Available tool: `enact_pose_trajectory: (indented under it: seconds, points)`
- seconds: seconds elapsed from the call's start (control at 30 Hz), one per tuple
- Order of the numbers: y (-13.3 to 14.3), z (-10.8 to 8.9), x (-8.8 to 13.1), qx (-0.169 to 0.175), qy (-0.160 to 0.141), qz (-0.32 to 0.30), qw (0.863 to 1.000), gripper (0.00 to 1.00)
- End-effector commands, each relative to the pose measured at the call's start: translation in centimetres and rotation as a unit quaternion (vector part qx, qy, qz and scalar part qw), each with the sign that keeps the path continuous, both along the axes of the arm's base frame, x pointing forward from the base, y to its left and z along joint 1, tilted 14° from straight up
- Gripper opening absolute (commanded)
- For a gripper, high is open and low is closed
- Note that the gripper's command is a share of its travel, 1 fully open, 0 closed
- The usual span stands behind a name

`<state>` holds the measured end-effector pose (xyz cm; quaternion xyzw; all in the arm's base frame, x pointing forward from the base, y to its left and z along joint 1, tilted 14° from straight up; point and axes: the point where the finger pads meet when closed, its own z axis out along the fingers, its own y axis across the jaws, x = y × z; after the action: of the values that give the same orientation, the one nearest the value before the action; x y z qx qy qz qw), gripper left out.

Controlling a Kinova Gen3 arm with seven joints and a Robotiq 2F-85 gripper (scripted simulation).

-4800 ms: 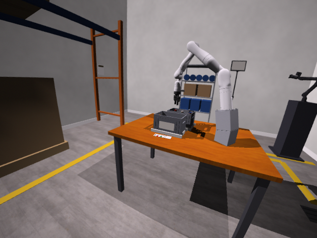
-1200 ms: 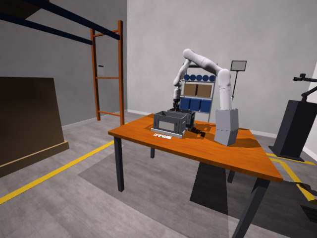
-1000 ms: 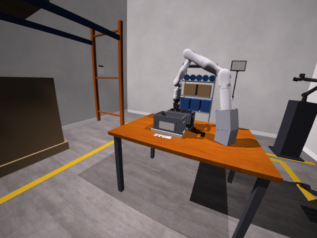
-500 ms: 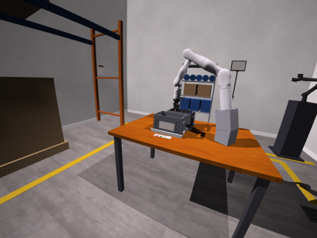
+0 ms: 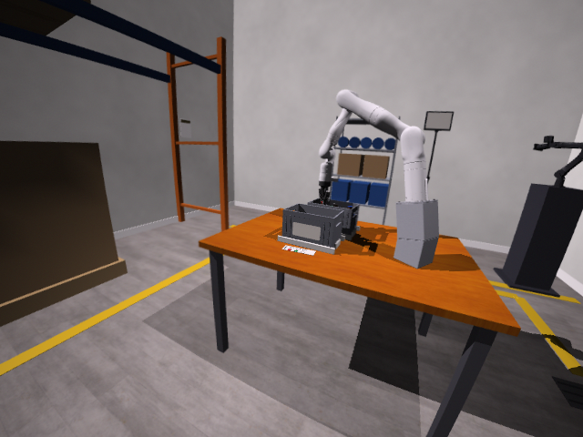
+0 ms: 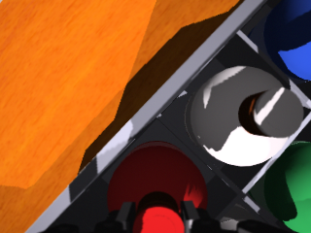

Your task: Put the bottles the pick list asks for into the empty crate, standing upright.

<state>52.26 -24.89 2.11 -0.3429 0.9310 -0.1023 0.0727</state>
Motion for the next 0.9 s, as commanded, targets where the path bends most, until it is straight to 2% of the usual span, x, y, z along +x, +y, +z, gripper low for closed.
enact_pose_trajectory:
  seconds: [0.0, 0.87]
  points:
    - [-0.01, 0.11, 0.06, 0.000, -0.001, 0.000, 1.000, 0.34]
    - [0.01, 0.27, 0.02, 0.000, -0.001, 0.000, 1.000, 0.33]
